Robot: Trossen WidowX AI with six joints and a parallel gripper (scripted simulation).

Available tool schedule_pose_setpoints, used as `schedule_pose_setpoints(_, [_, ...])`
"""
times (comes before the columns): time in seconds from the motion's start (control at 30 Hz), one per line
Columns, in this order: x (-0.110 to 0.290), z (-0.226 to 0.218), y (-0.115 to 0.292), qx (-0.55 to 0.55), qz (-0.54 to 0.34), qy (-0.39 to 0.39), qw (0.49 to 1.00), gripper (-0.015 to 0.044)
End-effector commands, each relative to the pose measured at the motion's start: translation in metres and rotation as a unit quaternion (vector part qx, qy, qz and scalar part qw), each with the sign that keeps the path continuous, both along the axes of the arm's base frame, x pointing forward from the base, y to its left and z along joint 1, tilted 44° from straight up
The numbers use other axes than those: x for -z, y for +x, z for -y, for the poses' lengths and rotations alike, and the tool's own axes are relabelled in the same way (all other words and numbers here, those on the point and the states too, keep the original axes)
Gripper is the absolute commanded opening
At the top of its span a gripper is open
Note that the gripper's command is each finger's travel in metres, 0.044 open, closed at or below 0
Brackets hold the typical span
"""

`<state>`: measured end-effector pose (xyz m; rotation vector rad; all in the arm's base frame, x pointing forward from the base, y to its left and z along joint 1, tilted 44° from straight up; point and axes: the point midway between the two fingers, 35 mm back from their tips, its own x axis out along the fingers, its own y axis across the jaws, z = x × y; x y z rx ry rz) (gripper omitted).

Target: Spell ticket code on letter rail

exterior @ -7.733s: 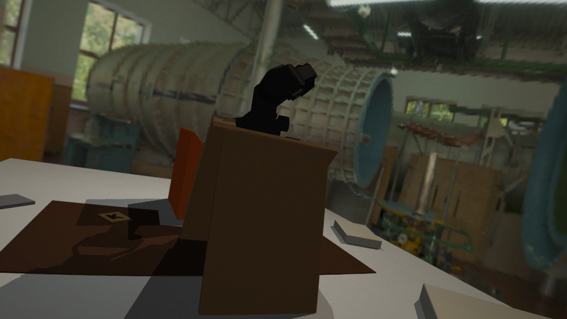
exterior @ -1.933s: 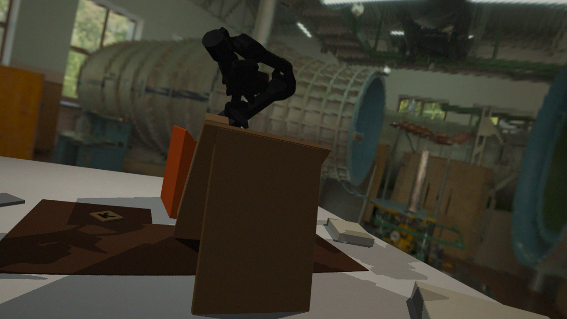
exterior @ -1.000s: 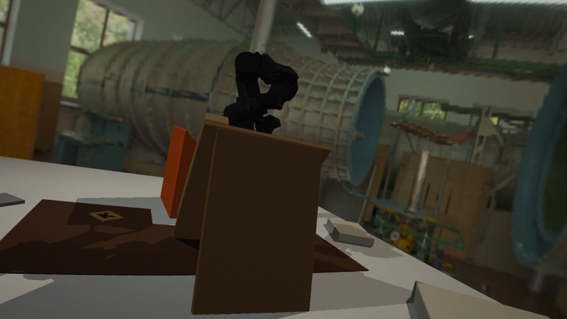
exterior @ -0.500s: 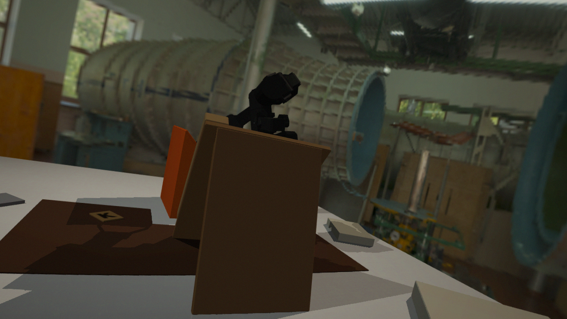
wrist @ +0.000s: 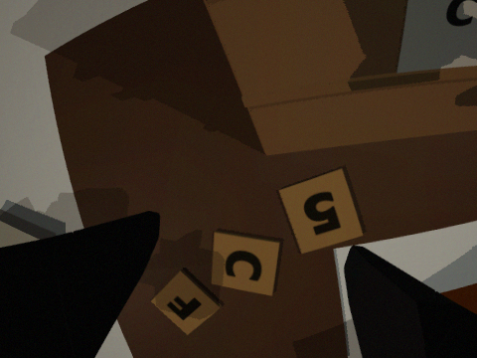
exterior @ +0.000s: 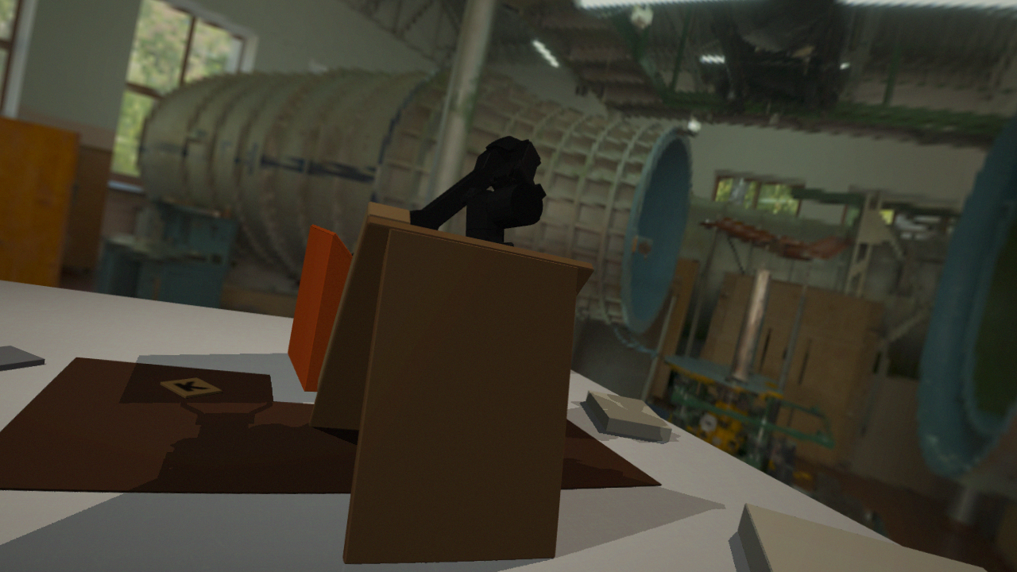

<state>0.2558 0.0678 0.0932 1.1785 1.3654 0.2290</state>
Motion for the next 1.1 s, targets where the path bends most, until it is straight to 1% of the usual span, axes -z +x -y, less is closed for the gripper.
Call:
schedule_pose_setpoints(0.0, [0.017,-0.054,-0.020,0.158,-0.247,0.035,0.955,0.0340])
schedule_pose_setpoints(0.2, [0.019,-0.074,-0.027,0.220,-0.324,0.048,0.919,0.0340])
schedule_pose_setpoints(0.37, [0.020,-0.087,-0.032,0.276,-0.387,0.061,0.878,0.0340])
schedule_pose_setpoints(0.53, [0.020,-0.102,-0.039,0.329,-0.443,0.074,0.831,0.0340])
schedule_pose_setpoints(0.8, [0.020,-0.119,-0.049,0.413,-0.528,0.097,0.736,0.0340])
schedule_pose_setpoints(1.07, [0.021,-0.119,-0.049,0.415,-0.530,0.097,0.733,0.0340])
